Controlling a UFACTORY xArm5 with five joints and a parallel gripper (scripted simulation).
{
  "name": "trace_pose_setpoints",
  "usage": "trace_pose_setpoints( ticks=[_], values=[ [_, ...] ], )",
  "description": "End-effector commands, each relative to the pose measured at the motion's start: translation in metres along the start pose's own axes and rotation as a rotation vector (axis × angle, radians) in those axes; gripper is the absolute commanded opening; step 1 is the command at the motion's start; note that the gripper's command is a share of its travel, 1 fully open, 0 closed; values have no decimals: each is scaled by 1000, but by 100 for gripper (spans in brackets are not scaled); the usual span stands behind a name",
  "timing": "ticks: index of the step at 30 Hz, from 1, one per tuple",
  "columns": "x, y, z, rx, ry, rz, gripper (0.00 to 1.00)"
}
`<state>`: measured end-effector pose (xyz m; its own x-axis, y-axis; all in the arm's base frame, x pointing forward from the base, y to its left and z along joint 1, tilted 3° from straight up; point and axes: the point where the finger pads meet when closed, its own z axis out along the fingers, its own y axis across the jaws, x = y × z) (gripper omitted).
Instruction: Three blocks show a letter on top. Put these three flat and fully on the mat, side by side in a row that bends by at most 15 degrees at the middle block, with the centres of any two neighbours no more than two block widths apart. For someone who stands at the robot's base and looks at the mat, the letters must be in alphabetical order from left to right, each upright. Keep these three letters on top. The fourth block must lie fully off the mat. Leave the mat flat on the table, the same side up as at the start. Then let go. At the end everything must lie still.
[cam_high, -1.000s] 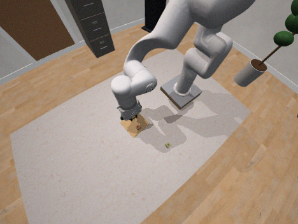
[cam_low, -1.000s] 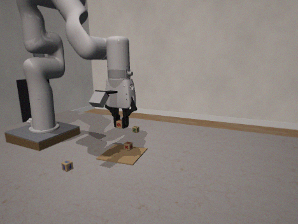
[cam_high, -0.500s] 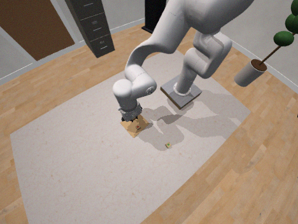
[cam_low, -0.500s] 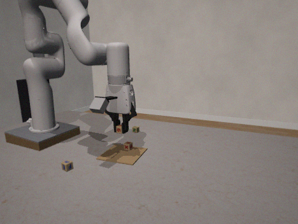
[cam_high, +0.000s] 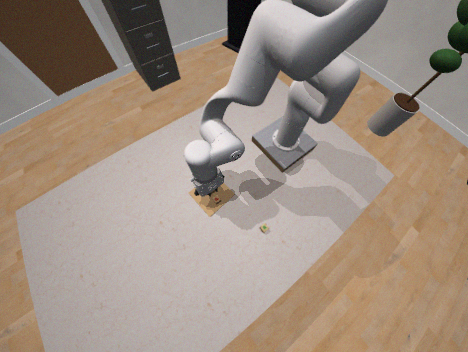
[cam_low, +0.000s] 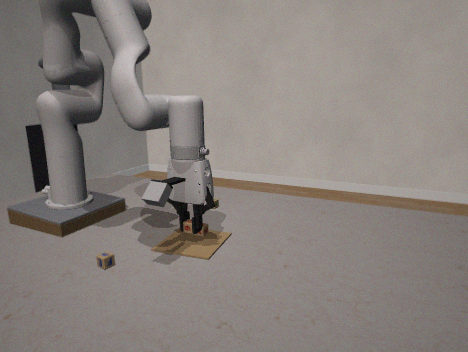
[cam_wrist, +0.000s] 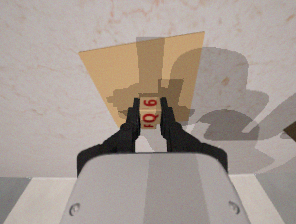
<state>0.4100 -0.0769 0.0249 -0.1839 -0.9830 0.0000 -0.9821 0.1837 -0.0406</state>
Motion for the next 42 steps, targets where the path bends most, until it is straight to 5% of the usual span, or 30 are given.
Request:
trace_pose_setpoints(
  ticks=[1,42],
  values=[
    [0,-3,10,6,0,0,21],
    [0,-3,18,6,0,0,21]
  ],
)
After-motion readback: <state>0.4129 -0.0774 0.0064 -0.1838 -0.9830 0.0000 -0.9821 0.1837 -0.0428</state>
